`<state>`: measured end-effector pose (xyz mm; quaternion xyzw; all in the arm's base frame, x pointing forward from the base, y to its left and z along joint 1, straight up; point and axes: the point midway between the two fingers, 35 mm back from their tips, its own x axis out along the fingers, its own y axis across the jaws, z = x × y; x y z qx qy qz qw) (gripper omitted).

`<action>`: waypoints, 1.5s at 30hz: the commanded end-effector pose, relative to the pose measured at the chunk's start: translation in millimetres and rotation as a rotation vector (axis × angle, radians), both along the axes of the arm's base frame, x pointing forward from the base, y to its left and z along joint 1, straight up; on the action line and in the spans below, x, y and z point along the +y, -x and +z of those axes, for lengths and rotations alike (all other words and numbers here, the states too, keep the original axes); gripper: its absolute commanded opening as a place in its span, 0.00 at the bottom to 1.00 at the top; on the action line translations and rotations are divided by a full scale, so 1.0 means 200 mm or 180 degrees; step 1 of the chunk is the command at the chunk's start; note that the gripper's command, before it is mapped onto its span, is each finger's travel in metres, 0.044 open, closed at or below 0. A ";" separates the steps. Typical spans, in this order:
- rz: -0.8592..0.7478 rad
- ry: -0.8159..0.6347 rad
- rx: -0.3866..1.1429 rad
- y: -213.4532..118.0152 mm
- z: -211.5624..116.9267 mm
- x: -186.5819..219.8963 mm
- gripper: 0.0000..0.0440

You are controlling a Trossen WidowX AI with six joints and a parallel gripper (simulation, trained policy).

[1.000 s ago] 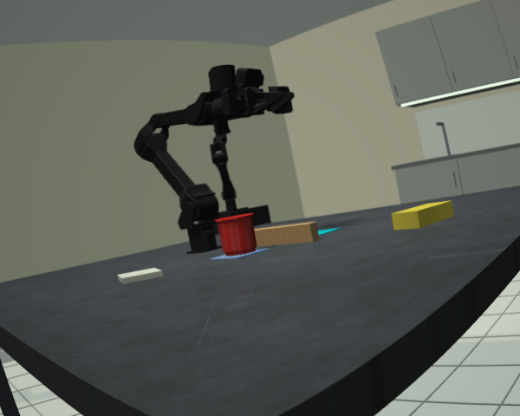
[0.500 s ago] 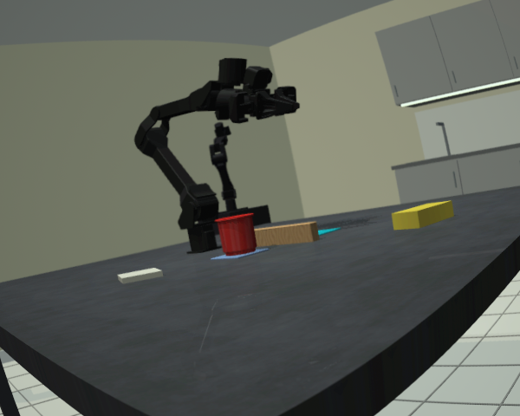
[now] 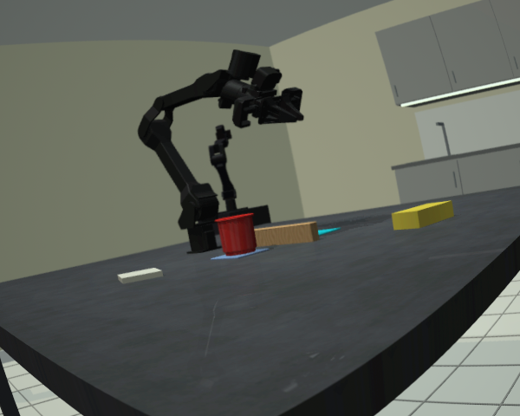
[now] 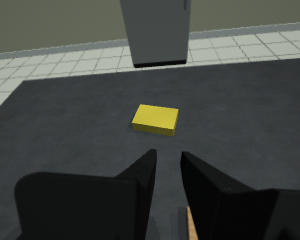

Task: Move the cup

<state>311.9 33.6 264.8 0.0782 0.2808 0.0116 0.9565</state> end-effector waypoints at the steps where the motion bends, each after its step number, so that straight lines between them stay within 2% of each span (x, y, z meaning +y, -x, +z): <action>1: -0.0020 -0.0003 0.0136 0.00 -0.01 0.01 0.20; 24: -0.0028 0.0218 0.1401 0.09 -0.17 -0.02 0.25; 35: 0.0019 0.0417 0.1997 0.14 -0.25 -0.08 0.23; 45: 0.0103 0.0589 0.2502 0.20 -0.34 -0.15 0.26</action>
